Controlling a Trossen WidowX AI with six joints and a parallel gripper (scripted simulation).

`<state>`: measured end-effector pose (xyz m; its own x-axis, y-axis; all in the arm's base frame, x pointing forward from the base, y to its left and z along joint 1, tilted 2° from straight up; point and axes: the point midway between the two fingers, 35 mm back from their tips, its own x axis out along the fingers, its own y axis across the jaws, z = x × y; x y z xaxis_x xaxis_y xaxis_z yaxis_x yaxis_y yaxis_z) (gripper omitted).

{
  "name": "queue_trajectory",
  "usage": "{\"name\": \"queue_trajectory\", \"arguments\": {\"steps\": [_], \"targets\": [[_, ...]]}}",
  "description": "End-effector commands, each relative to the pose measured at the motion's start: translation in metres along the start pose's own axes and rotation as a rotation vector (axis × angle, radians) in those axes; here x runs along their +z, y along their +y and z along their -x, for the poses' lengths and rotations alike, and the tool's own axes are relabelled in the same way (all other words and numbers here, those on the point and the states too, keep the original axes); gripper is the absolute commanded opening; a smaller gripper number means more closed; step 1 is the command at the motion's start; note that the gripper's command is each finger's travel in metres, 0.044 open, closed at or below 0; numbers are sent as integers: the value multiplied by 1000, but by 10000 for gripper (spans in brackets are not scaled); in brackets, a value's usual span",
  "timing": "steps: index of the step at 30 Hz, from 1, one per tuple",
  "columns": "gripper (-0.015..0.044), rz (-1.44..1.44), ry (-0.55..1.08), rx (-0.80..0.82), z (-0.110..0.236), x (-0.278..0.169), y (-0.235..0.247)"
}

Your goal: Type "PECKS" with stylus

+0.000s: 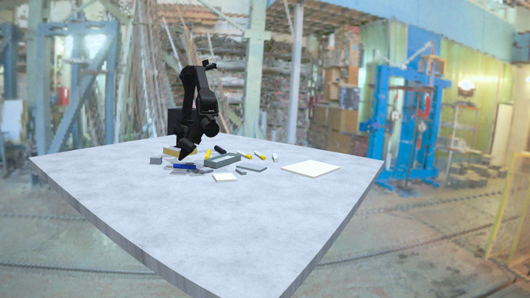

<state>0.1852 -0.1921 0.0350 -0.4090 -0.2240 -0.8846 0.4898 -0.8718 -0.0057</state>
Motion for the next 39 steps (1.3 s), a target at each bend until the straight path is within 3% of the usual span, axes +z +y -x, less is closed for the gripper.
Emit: {"name": "queue_trajectory", "arguments": {"steps": [1, 38, 39], "targets": [[150, -2, -6, 1, -4, -1, -1], [150, -2, -6, 1, -27, -14, -1], [124, 2, -2, -1, -25, -14, -1]]}}
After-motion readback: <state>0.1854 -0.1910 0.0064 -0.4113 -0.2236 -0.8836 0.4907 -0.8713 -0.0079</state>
